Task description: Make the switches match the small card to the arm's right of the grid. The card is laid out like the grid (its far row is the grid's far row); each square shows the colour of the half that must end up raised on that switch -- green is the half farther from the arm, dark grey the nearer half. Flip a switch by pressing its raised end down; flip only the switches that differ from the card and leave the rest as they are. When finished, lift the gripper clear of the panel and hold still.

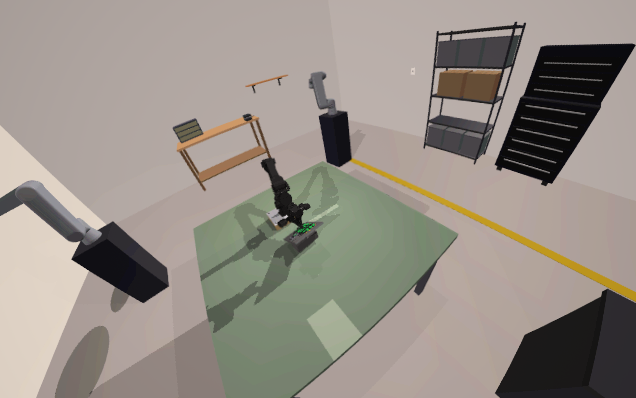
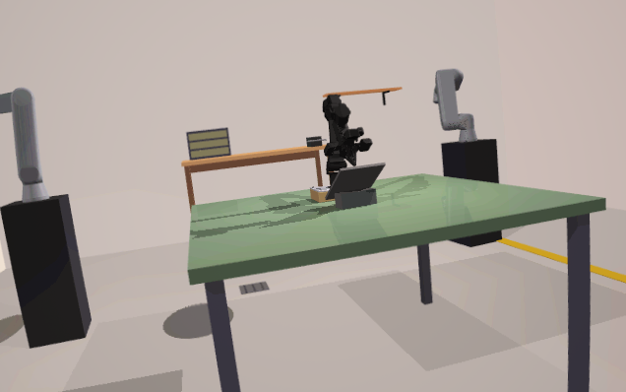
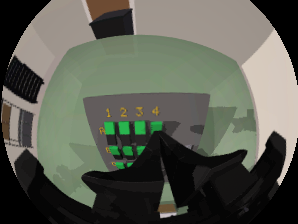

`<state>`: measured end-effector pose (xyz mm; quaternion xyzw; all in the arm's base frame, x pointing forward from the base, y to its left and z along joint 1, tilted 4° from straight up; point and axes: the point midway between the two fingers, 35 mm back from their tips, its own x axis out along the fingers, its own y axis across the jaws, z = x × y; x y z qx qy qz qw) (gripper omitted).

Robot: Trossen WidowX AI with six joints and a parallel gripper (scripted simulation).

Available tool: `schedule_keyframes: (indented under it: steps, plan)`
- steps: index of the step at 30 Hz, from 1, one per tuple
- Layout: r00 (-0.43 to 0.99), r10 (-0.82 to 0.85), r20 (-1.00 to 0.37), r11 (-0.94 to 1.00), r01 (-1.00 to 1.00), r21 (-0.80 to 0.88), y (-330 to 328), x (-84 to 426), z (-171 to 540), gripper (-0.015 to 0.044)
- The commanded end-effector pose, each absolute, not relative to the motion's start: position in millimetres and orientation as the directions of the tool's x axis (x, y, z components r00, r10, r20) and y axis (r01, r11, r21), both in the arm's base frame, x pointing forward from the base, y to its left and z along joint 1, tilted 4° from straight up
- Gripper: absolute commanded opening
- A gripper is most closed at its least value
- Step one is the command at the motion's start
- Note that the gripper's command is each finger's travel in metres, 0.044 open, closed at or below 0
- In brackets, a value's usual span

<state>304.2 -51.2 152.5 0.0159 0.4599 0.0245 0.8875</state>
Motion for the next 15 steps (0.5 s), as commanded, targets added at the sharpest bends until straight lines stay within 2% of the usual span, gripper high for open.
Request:
schedule_keyframes:
  steps: [1,15]
  plan:
    - [0.572,0.055,-0.818,0.998,-0.022,0.052,-51.3,307.8,145.8,0.0]
    - [0.572,0.055,-0.818,0.998,-0.022,0.052,-51.1,310.3,142.5,0.0]
